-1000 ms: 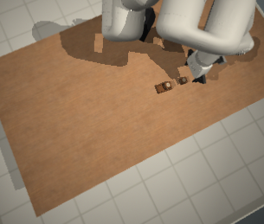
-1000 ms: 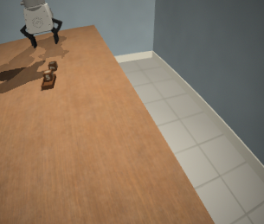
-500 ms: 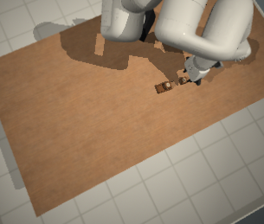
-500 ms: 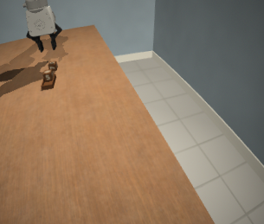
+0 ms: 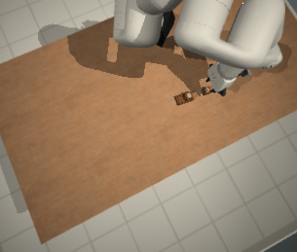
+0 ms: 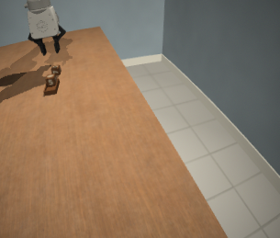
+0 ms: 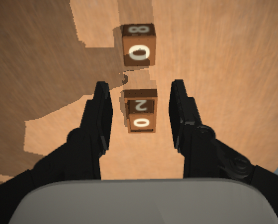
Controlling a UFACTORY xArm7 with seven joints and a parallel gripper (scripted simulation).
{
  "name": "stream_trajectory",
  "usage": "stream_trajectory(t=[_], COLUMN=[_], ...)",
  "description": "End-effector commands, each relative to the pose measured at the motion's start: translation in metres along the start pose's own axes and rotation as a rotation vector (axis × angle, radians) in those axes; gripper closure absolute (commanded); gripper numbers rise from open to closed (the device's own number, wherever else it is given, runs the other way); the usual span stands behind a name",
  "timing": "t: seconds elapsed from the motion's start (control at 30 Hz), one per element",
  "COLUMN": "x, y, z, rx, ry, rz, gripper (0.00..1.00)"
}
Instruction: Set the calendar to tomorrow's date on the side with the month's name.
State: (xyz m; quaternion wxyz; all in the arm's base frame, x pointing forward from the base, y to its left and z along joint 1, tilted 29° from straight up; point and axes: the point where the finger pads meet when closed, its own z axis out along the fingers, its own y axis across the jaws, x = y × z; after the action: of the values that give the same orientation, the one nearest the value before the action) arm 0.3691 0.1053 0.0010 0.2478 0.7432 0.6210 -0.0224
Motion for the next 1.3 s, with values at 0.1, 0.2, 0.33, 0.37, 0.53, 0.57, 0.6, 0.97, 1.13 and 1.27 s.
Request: stream_trajectory(t=[0.1, 0.2, 0.33, 0.37, 0.53, 0.57, 0.6, 0.97, 1.13, 1.27], x=[0.001, 0.001, 0.001, 0.001, 0.001, 0.001, 0.001, 0.001, 0.001, 0.001], y=[0.001, 0.001, 0.001, 0.001, 0.001, 0.001, 0.001, 0.0, 0.0, 0.0], z=[-0.001, -0.001, -0.001, -0.001, -0.001, -0.001, 0.0, 0.006, 0.012, 0.014], rx=[-0.002, -0.002, -0.002, -0.002, -0.002, -0.002, -0.002, -0.002, -0.002, -0.002], ry=[0.003, 0.003, 0.003, 0.003, 0.002, 0.002, 0.002, 0.001, 0.001, 0.001], rz=[0.0, 0.0, 0.0, 0.0, 0.0, 0.0, 0.0, 0.0, 0.0, 0.0], gripper=[0.51, 0.51, 0.51, 0.51, 0.51, 0.51, 0.51, 0.51, 0.51, 0.51])
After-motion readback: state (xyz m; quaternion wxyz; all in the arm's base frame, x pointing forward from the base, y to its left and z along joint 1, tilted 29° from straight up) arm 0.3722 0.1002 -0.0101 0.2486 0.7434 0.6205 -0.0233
